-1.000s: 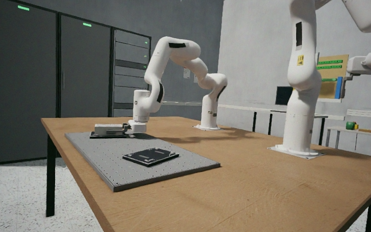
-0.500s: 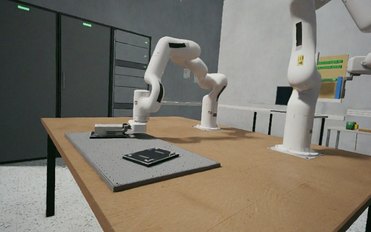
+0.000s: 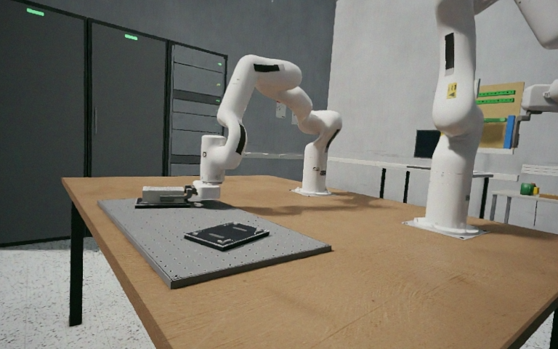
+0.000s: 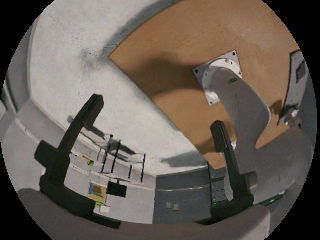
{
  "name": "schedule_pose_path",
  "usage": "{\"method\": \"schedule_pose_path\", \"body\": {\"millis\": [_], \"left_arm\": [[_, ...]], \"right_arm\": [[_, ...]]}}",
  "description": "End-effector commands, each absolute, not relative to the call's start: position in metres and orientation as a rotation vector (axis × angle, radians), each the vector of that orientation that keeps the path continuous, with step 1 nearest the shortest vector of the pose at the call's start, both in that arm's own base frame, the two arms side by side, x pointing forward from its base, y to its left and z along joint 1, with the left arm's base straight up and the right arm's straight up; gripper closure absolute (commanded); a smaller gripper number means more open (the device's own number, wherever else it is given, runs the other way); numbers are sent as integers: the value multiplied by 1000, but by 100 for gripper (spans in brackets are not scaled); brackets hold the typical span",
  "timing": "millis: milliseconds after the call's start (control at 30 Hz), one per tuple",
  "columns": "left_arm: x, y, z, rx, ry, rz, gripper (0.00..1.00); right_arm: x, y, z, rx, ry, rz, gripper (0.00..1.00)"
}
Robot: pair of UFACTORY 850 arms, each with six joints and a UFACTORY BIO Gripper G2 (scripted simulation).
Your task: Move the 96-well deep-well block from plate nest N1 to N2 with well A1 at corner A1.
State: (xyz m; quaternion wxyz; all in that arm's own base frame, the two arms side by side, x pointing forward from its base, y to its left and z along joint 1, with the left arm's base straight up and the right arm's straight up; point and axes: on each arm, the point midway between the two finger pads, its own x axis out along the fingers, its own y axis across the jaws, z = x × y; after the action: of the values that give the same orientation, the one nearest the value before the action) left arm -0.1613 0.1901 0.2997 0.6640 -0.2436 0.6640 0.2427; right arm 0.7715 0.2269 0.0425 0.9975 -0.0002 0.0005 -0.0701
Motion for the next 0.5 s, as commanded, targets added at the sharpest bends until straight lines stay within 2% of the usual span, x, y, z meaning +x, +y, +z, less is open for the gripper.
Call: {"method": "schedule_pose_path", "body": {"millis": [0,467], "left_arm": [[-161,191,300,-549,1500,550,0],[-161,191,300,-549,1500,550,0]], "right_arm": [[773,227,47,1,-2,-140,100],[773,227,55,1,-2,-140,100]]}}
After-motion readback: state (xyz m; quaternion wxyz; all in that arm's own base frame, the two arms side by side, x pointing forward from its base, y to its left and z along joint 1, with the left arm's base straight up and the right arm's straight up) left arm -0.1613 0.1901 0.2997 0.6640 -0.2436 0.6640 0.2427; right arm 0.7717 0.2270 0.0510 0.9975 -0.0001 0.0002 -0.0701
